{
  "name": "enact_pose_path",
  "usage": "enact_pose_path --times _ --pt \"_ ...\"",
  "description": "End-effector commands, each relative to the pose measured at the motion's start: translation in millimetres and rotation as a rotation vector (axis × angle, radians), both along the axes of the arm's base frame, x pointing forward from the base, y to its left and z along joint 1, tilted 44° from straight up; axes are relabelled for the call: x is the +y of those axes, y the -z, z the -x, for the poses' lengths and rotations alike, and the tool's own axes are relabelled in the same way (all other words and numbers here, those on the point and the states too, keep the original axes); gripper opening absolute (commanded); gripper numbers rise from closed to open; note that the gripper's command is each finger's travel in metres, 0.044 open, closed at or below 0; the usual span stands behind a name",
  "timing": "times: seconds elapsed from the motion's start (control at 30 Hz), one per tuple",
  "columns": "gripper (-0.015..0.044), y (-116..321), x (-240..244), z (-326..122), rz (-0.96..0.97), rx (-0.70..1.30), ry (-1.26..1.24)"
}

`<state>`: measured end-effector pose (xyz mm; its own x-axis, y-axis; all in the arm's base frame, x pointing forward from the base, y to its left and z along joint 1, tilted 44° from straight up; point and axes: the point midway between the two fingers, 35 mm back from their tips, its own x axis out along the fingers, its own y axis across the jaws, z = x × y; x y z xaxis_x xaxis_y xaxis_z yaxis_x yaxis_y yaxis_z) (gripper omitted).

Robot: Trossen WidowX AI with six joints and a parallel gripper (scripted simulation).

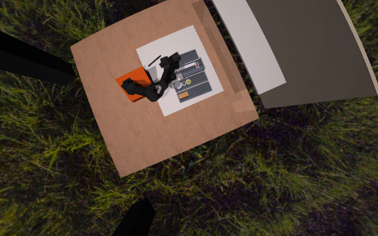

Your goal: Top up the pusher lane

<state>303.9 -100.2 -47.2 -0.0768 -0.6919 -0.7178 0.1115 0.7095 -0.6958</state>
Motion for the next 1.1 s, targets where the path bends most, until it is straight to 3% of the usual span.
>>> enact_pose_path --times 0.0,1.07 --pt "0.0000 -4.4 0.1 -12.2 0.004 -0.029 -0.005" --pt "0.0000 -7.2 0.0 -21.4 0.004 -0.030 -0.005"
